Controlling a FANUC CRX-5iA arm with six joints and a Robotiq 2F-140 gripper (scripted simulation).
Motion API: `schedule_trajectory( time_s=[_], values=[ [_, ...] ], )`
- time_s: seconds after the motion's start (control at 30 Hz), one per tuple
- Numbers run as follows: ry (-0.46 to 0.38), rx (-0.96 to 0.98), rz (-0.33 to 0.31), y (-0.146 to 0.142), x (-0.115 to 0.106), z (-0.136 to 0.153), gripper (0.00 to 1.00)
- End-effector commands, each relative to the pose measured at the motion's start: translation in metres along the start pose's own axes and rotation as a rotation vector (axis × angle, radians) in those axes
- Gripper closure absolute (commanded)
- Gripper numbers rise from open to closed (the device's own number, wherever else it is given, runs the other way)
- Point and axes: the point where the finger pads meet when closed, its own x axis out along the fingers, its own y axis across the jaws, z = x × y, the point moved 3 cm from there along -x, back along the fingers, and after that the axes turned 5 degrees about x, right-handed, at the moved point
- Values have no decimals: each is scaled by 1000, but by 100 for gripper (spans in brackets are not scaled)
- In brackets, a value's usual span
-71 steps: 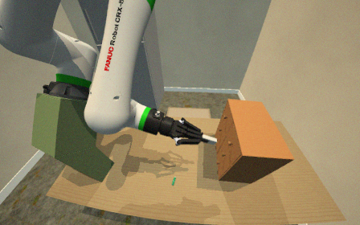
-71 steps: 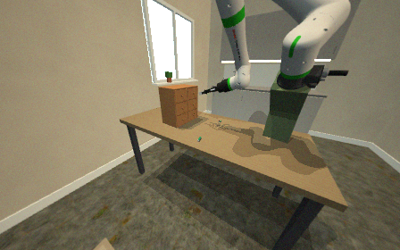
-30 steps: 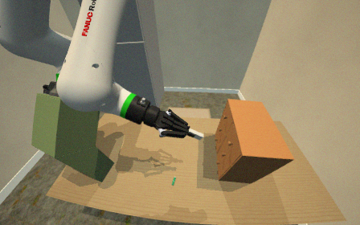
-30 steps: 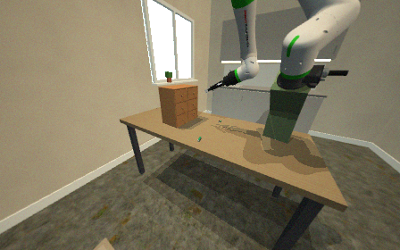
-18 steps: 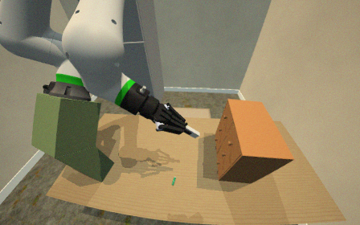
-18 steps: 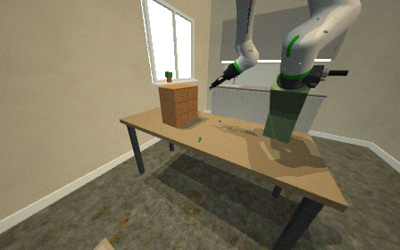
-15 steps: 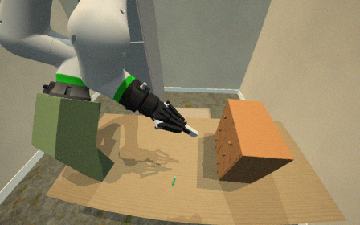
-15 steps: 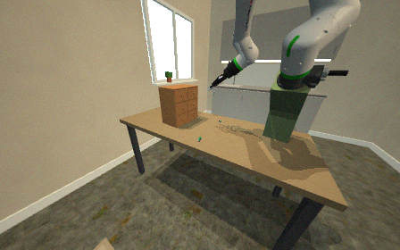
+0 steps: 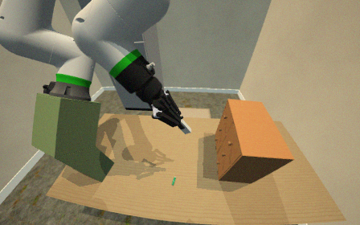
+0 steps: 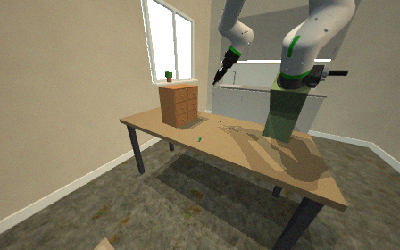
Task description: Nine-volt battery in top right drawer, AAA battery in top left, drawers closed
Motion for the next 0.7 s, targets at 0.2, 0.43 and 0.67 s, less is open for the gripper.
schedule_trajectory(
  time_s=[0.2,0.43,0.67],
  values=[
    [404,13,-20,6,-36,0,100],
    [518,13,-29,6,-47,0,100],
    [584,12,-35,6,-54,1,100]
  ],
)
